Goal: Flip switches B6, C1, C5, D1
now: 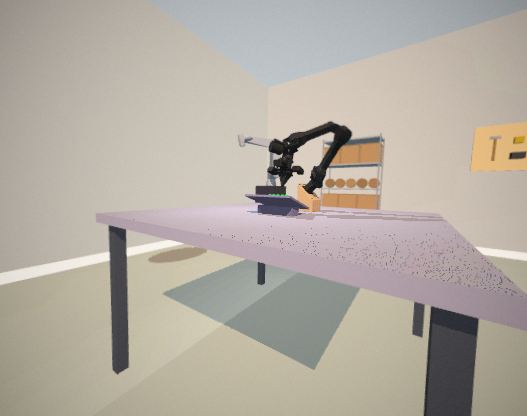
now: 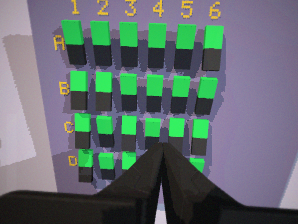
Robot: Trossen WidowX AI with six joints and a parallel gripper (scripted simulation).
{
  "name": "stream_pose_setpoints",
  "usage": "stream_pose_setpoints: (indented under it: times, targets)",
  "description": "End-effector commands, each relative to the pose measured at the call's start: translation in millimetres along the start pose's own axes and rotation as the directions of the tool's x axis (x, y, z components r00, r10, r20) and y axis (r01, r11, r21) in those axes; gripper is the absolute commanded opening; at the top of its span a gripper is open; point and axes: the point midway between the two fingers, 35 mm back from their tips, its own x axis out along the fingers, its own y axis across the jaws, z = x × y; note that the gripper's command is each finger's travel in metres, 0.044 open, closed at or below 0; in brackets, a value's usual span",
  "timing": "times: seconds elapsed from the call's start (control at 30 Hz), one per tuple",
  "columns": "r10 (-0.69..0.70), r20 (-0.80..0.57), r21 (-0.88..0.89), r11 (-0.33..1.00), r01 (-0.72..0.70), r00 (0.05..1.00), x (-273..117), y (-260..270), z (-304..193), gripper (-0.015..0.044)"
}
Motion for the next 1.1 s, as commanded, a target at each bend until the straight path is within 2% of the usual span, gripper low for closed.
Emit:
stream_pose_setpoints:
  times: [0.0, 0.17, 0.37, 0.5, 1.07]
  targets:
    - [0.007, -0.002, 0.003, 1.000, -0.007, 1.000, -1, 43, -16, 0.0000]
    - [0.014, -0.002, 0.004, 1.000, -0.014, 1.000, 1, 74, -34, 0.0000]
    - [0.014, -0.001, 0.004, 1.000, -0.014, 1.000, 3, 74, -34, 0.0000]
    - [0.015, 0.024, 0.003, 1.000, -0.015, 1.000, 34, 75, -35, 0.0000]
    - [0.017, 0.025, 0.003, 1.000, -0.017, 1.000, 51, 75, -35, 0.0000]
